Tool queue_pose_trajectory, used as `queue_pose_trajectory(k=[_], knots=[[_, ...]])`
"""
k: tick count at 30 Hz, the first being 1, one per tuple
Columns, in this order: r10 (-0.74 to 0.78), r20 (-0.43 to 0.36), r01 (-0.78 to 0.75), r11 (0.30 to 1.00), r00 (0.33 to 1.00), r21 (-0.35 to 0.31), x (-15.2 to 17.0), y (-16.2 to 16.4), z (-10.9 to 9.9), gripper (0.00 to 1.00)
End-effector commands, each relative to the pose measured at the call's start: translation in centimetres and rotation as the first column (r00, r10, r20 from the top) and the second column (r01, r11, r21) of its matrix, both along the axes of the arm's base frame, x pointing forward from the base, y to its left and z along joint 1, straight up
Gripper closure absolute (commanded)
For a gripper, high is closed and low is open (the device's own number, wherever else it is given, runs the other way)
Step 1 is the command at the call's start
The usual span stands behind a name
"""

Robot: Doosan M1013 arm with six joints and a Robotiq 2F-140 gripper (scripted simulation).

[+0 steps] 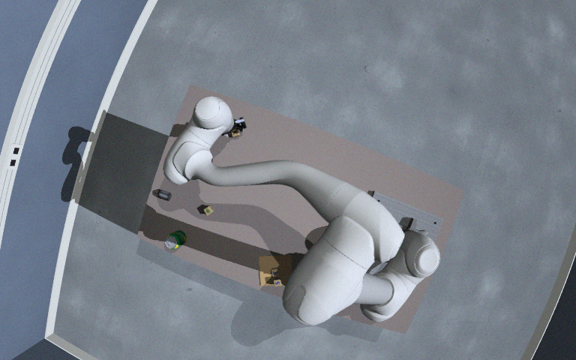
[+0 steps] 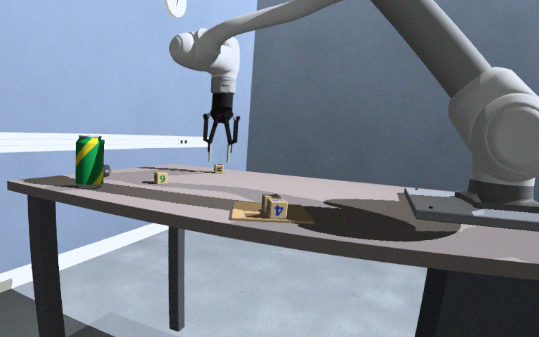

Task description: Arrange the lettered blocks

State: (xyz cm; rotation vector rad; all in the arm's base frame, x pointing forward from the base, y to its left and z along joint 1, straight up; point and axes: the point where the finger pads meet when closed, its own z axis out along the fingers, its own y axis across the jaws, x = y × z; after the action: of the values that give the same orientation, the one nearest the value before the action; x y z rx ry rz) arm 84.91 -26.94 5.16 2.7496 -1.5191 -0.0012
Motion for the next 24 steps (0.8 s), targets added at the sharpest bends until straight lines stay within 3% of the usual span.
queue_pose_trajectory(k=[1, 16, 24], knots=[[0.000, 0.002, 0.000, 1.000, 1.000, 0.000, 0.1, 0.0, 0.1, 0.54], [0.000, 0.002, 0.000, 1.000, 1.000, 0.000, 0.1, 0.0, 0.0, 0.54], [0.000, 0.002, 0.000, 1.000, 1.000, 0.000, 0.1, 0.0, -1.3, 0.54]])
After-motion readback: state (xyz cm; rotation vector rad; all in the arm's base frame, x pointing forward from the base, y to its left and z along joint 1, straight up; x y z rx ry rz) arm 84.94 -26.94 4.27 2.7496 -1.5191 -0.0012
